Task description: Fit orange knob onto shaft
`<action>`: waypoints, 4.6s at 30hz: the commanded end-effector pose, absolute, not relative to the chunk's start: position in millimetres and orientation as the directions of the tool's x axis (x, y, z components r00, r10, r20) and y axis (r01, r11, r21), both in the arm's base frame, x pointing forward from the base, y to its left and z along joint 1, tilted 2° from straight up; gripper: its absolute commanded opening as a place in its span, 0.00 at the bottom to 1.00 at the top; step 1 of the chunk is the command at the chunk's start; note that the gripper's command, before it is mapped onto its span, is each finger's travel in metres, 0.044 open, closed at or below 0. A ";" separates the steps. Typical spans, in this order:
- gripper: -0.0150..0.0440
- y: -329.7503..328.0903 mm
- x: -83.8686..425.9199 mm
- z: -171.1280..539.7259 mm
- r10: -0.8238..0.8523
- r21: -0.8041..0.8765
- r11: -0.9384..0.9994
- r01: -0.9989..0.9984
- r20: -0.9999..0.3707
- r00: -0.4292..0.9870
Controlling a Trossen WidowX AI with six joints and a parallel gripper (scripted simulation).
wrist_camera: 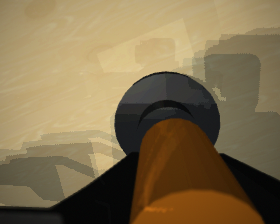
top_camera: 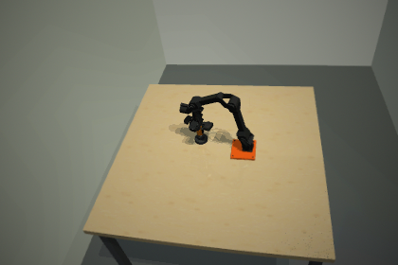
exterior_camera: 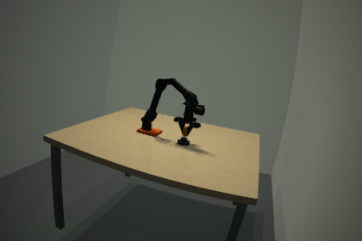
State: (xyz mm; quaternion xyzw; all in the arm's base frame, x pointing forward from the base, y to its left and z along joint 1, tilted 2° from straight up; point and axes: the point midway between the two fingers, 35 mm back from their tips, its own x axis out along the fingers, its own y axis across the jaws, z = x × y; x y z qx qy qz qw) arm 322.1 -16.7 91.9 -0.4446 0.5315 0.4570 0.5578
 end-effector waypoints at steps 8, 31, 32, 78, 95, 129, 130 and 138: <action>0.25 -17.0 322.5 89.9 0.035 -0.014 0.179 -0.984 -0.999 0.021; 0.25 -16.7 318.2 93.0 0.035 -0.021 -0.029 -0.999 -0.999 0.020; 0.25 -16.8 318.7 92.7 0.035 -0.021 -0.029 -0.999 -0.999 0.020; 0.25 -16.8 317.9 94.7 0.035 -0.028 -0.226 -0.974 -0.999 0.020; 0.25 -16.7 324.3 89.7 0.035 -0.028 -0.236 -0.971 -0.999 0.021; 0.25 -16.8 320.3 92.7 0.035 -0.033 -0.433 -0.901 -0.999 0.020; 0.25 -16.8 320.9 92.8 0.035 -0.034 -0.433 -0.901 -0.999 0.020; 0.25 -16.7 323.0 92.5 0.035 -0.034 -0.433 -0.901 -0.999 0.021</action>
